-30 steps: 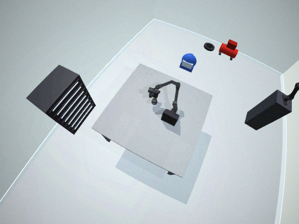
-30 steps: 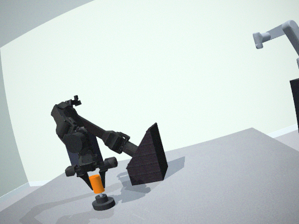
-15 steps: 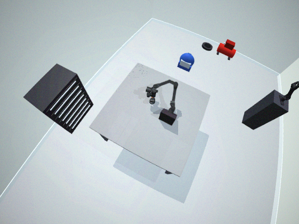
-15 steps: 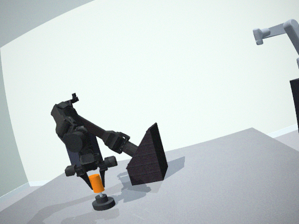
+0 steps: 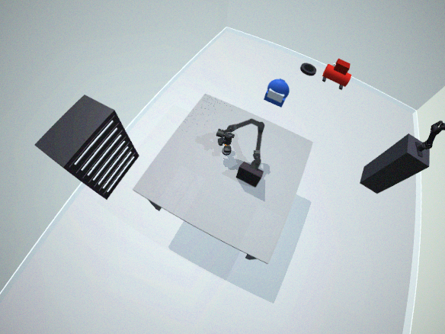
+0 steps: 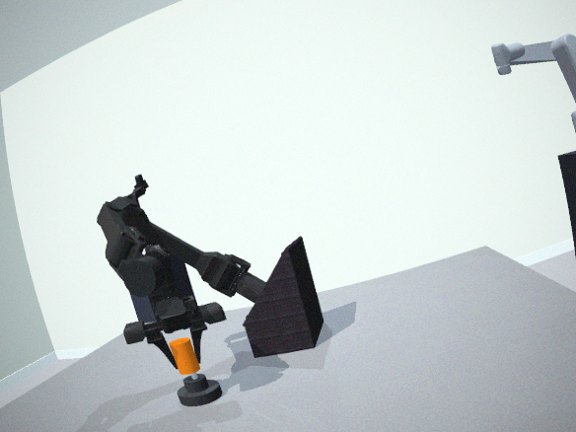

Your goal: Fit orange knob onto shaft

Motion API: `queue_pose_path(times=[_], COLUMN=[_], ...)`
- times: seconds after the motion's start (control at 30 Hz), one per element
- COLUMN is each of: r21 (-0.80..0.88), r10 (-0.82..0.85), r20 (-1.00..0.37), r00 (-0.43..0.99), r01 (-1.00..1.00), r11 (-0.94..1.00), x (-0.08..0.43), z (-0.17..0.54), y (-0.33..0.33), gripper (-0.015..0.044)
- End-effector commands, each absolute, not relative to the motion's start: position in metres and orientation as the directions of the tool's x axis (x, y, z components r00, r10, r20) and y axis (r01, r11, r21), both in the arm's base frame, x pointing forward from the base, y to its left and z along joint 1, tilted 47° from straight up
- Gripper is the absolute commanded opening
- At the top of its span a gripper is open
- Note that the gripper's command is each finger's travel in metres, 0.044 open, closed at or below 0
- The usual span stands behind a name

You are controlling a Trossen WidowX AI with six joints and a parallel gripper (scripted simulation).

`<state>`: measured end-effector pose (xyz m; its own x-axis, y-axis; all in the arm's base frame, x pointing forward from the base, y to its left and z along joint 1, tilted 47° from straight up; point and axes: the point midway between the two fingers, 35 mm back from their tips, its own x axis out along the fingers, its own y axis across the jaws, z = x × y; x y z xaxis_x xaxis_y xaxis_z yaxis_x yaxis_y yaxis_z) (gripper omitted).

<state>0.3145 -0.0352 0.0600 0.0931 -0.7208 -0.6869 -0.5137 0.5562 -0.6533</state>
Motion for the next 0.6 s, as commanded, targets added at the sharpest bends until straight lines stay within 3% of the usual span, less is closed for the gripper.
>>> queue_pose_path(times=[0.0,0.27,0.57], r21=[-0.654,-0.651,-0.573], r10=[-0.721,-0.721,-0.721], r20=[-0.686,-0.687,-0.686], r00=[0.096,0.096,0.096], r01=[-0.515,-0.523,-0.681], r11=[0.554,0.55,0.455], x=[0.3164,0.315,0.3118], z=[0.0601,0.0624,0.061], y=[-0.0354,-0.0322,-0.0345], gripper=[0.0,0.0,0.0])
